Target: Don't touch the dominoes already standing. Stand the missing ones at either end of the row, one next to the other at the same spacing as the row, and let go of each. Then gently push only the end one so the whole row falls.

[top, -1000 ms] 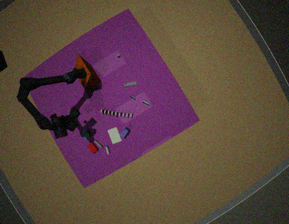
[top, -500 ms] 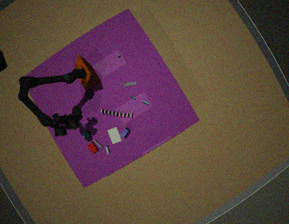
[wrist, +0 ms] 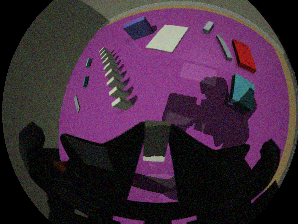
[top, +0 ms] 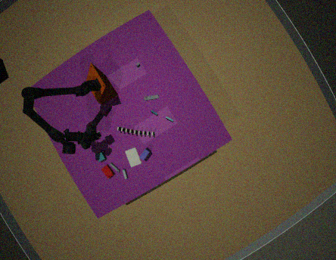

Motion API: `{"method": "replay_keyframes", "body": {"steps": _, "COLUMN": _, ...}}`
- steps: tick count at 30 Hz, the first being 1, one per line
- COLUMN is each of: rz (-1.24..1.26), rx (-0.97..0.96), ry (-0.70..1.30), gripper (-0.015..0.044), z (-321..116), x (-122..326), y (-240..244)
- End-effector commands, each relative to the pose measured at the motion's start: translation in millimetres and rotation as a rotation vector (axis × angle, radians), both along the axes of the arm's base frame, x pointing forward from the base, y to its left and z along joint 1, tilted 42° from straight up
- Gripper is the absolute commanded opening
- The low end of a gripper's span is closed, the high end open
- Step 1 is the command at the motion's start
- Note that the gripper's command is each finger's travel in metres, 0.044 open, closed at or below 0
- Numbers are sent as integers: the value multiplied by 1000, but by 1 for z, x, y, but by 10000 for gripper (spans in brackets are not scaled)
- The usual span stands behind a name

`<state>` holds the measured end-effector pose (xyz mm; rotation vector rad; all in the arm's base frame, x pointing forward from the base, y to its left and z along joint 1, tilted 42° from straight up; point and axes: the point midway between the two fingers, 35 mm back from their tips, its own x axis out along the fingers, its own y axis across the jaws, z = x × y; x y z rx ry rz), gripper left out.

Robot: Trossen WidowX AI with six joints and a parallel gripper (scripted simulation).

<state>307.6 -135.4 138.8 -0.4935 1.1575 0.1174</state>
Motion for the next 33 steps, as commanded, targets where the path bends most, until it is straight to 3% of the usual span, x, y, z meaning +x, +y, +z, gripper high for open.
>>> {"method": "replay_keyframes", "body": {"steps": 1, "rz": 43, "rx": 46, "ry": -69, "gripper": 107, "z": -2, "x": 2, "y": -2}}
{"method": "replay_keyframes", "body": {"steps": 16, "rz": 212, "rx": 156, "ry": -395, "gripper": 107, "z": 5, "x": 1, "y": -15}}
{"method": "replay_keyframes", "body": {"steps": 33, "rz": 466, "rx": 107, "ry": -779, "gripper": 107, "z": 31, "x": -23, "y": -21}}
